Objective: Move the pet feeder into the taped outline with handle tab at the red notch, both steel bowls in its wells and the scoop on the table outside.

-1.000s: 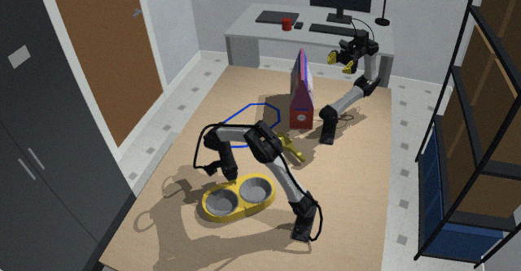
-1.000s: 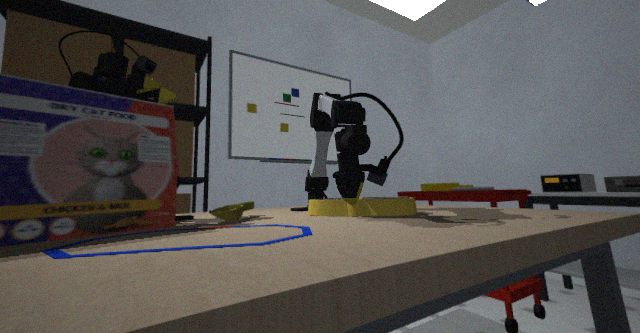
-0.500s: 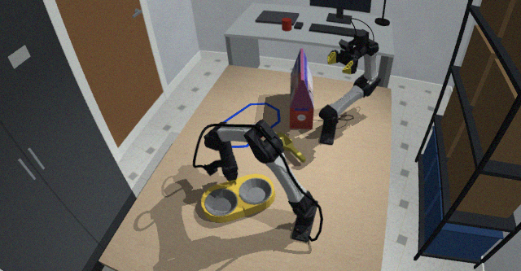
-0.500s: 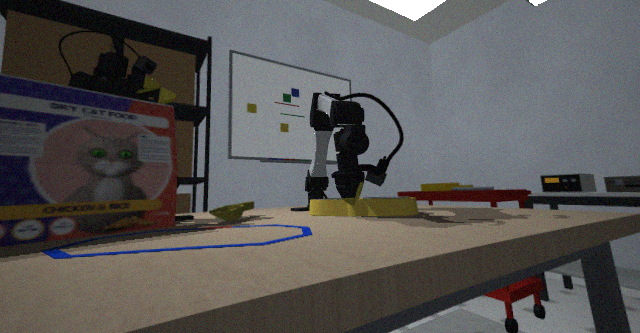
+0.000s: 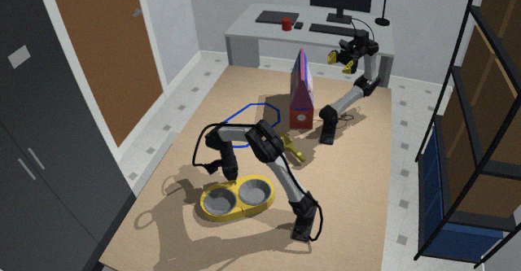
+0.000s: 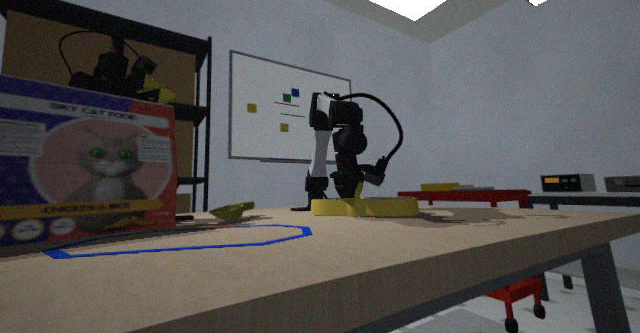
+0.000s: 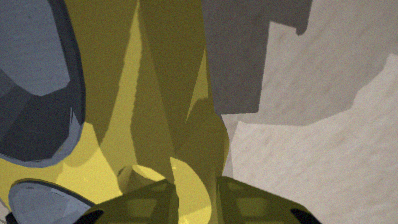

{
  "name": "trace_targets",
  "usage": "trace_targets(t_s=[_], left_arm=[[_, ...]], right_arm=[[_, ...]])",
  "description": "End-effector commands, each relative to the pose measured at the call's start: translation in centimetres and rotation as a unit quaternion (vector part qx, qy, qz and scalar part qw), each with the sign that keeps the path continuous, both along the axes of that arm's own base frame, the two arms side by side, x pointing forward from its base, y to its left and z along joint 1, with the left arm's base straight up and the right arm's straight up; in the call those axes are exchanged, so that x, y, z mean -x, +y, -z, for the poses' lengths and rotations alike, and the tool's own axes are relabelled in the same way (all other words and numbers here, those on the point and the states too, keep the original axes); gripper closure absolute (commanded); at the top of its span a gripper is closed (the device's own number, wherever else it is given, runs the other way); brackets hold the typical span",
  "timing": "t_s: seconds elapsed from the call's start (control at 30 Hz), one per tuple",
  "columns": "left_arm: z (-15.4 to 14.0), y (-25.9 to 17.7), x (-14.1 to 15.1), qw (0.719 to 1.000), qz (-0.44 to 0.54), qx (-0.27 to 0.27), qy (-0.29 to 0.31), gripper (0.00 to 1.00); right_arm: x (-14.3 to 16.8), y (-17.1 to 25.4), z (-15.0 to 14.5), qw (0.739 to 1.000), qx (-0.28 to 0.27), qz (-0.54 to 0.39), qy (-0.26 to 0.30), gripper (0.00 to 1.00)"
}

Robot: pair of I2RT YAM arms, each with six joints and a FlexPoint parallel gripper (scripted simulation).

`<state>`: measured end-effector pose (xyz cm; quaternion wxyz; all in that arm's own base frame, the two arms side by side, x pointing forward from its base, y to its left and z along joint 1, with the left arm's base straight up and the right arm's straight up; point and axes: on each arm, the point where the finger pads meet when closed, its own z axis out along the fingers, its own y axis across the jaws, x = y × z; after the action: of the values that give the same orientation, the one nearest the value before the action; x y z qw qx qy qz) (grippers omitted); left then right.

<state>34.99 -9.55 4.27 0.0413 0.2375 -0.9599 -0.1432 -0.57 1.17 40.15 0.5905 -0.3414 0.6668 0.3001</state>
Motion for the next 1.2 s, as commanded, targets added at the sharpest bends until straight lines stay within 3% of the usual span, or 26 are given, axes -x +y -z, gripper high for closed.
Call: trace_targets(t_s=[0.0, 0.47, 1.17], left_arm=[[-0.3, -0.6, -0.8, 0.999, 0.044, -0.005, -0.017, 0.94], [0.3, -4.6, -0.2, 0.992, 0.128, -0.011, -0.007, 0.94], [0.3, -6.0, 0.1, 0.987, 0.162, -0.011, -0.005, 0.94]], right_arm=[[-0.2, 0.2, -0.2, 1.000, 0.001, 0.000, 0.000, 0.12], [-0.2, 0.2, -0.2, 1.000, 0.001, 0.000, 0.000, 0.12], [-0.2, 0.2, -0.2, 1.000, 0.001, 0.000, 0.000, 0.12]])
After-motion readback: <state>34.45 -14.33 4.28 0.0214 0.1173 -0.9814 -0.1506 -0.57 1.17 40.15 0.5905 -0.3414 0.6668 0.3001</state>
